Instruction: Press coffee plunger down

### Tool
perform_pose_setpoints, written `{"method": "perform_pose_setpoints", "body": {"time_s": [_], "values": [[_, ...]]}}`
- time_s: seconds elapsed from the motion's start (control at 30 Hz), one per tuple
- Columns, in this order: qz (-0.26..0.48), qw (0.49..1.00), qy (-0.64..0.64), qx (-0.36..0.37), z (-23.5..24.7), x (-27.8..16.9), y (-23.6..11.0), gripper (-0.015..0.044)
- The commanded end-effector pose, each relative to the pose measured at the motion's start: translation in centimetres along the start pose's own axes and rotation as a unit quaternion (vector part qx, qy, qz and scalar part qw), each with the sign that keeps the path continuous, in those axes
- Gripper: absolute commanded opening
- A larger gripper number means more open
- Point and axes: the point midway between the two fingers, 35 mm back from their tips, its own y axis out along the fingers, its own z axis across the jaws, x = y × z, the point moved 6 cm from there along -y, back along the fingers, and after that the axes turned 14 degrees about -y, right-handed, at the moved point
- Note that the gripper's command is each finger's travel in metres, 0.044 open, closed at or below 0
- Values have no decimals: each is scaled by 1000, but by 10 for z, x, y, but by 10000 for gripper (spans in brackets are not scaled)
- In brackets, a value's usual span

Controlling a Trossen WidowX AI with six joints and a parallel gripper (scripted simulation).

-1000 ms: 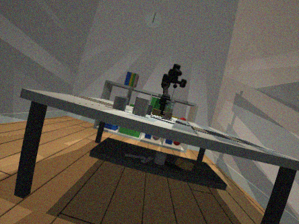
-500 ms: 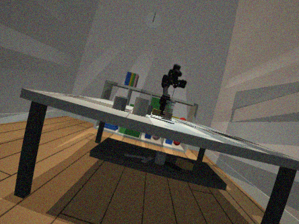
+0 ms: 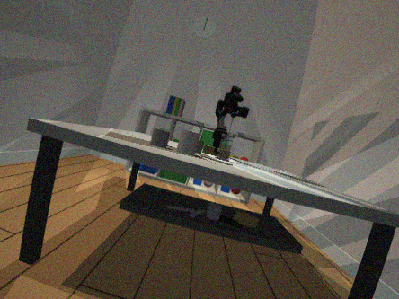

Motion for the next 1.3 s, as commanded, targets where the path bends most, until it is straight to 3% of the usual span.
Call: {"method": "perform_pose_setpoints", "body": {"time_s": [0.0,1.27], "values": [[4,1000,2,2,2,-6,4,118],[3,1000,2,2,13,-53,42,118]]}}
